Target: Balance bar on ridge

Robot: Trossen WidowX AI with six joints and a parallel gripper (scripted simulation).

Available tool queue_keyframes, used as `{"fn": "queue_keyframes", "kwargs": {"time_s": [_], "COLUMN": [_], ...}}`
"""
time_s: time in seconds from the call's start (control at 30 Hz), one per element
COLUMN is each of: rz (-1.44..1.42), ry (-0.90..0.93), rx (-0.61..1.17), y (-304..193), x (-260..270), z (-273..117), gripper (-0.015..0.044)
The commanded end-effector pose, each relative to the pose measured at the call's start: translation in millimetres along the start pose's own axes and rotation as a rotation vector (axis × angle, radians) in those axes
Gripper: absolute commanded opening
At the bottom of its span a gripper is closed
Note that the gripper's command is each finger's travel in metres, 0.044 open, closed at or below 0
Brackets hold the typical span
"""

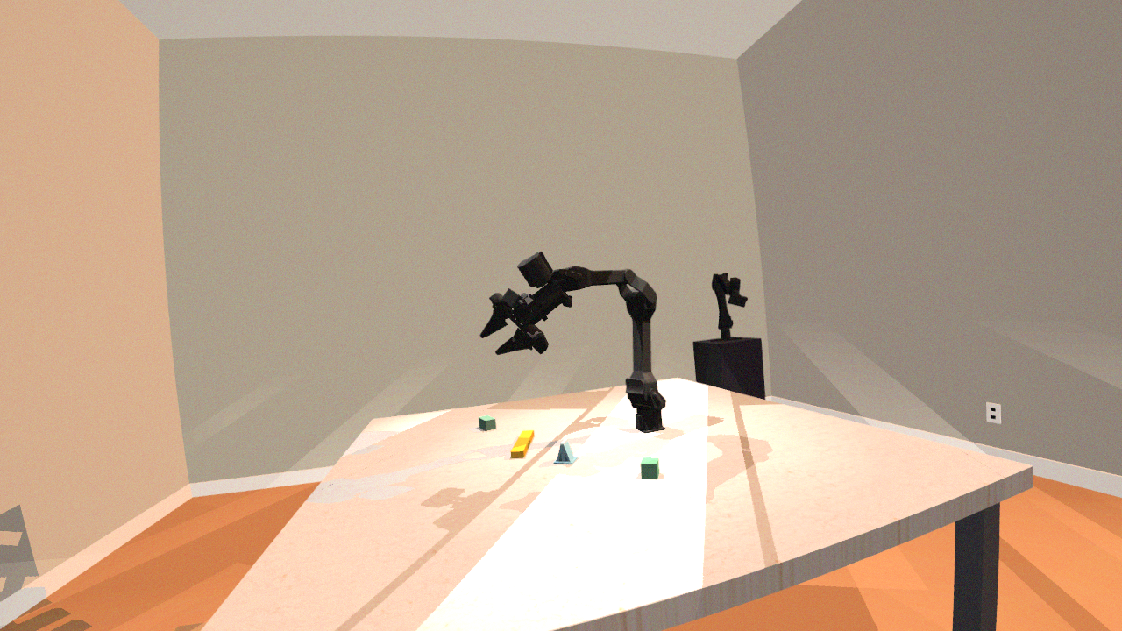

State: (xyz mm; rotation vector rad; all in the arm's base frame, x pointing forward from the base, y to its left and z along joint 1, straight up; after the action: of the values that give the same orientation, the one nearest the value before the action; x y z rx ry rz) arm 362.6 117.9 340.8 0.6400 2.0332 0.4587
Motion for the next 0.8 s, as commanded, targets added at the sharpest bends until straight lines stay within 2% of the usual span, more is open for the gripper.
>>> {"fn": "queue_keyframes", "kwargs": {"time_s": [0.0, 0.4, 0.77], "rz": [-0.054, -0.283, -0.408], "ry": [0.042, 0.345, 0.714], "rx": [0.070, 0.310, 0.435], "y": [-16.7, -90.5, -163.4], "x": [1.4, 18.1, 35.3], "z": [15.5, 61.4, 80.2], "gripper": [0.0315, 0.0315, 0.0315]}}
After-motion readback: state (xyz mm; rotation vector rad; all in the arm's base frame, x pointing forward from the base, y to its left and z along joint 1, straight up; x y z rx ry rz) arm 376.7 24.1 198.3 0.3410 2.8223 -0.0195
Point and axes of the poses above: the point midway between the two fingers, 35 mm back from their tips, its own z axis out along the fingers, its own x axis across the jaws, y = z × x, the point moved 4 cm from there along -z, back along the fingers, and after that the axes turned 10 degrees about -z, right-handed, at the moved point
